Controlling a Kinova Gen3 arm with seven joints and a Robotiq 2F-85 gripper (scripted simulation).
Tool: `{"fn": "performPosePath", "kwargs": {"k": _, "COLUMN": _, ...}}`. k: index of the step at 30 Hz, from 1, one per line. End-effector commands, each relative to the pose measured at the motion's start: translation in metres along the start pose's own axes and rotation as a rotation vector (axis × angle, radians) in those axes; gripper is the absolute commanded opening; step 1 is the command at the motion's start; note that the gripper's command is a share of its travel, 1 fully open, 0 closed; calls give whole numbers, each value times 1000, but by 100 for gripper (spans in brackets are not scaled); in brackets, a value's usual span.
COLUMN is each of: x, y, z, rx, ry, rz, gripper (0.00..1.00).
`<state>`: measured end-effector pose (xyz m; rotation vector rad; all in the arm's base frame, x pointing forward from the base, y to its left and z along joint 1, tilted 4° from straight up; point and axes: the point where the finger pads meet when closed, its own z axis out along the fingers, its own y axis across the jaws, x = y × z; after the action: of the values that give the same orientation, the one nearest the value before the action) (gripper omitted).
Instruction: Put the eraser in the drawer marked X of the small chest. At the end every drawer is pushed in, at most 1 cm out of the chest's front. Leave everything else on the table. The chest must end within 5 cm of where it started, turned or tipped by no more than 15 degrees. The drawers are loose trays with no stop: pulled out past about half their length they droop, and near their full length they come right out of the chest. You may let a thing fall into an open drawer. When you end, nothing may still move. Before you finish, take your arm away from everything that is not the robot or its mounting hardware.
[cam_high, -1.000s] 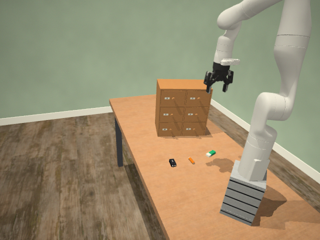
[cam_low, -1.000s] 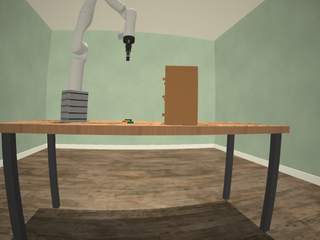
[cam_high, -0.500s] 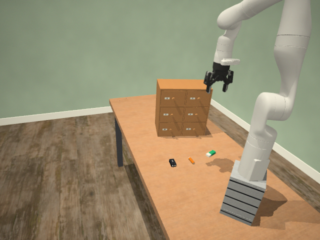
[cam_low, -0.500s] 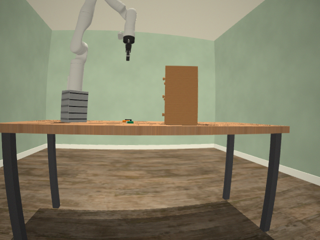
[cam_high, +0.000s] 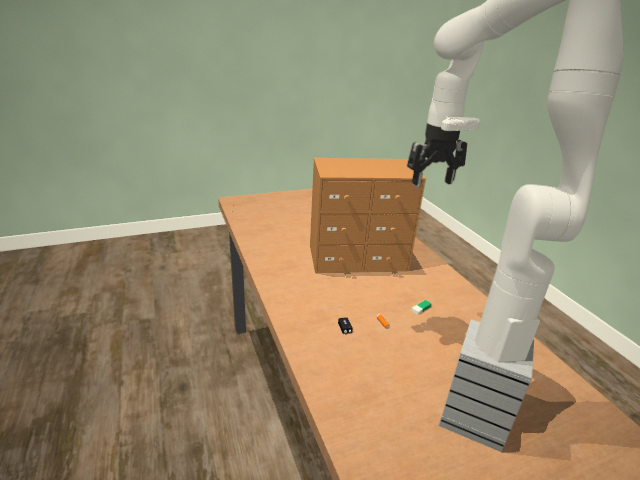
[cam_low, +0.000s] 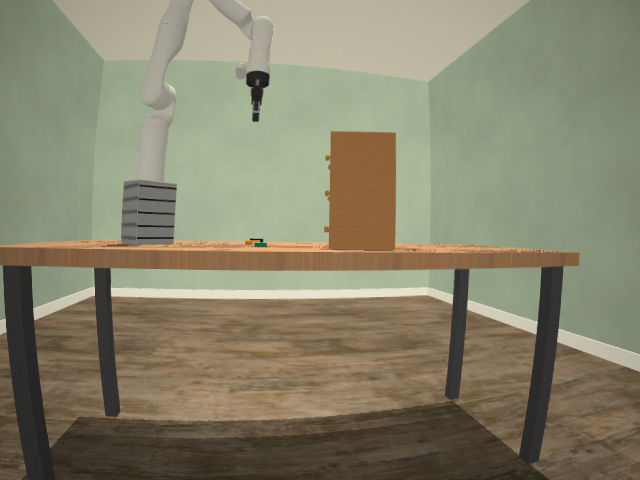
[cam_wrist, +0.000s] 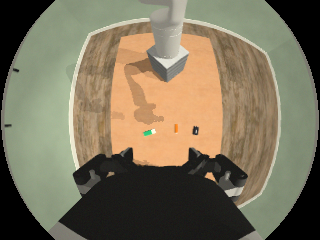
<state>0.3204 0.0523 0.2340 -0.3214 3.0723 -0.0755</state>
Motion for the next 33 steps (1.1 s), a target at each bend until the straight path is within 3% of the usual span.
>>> {"fn": "performPosePath", "kwargs": {"k": 1, "x": 0, "y": 0, "z": 0, "rx": 0, "ry": -1, "rz": 0, "gripper": 100}}
{"fn": "performPosePath", "kwargs": {"k": 16, "x": -6, "y": 1, "z": 9, "rx": 0, "ry": -1, "rz": 13, "gripper": 100}}
{"fn": "performPosePath", "kwargs": {"k": 21, "x": -26, "y": 3, "z": 42, "rx": 0, "ry": -1, "rz": 62, "gripper": 100}}
{"fn": "performPosePath", "kwargs": {"k": 27, "x": -65, "y": 7, "z": 106, "rx": 0, "ry": -1, "rz": 155, "gripper": 100}}
{"fn": "performPosePath", "kwargs": {"k": 33, "x": -84, "y": 10, "z": 136, "rx": 0, "ry": -1, "rz": 200, "gripper": 100}}
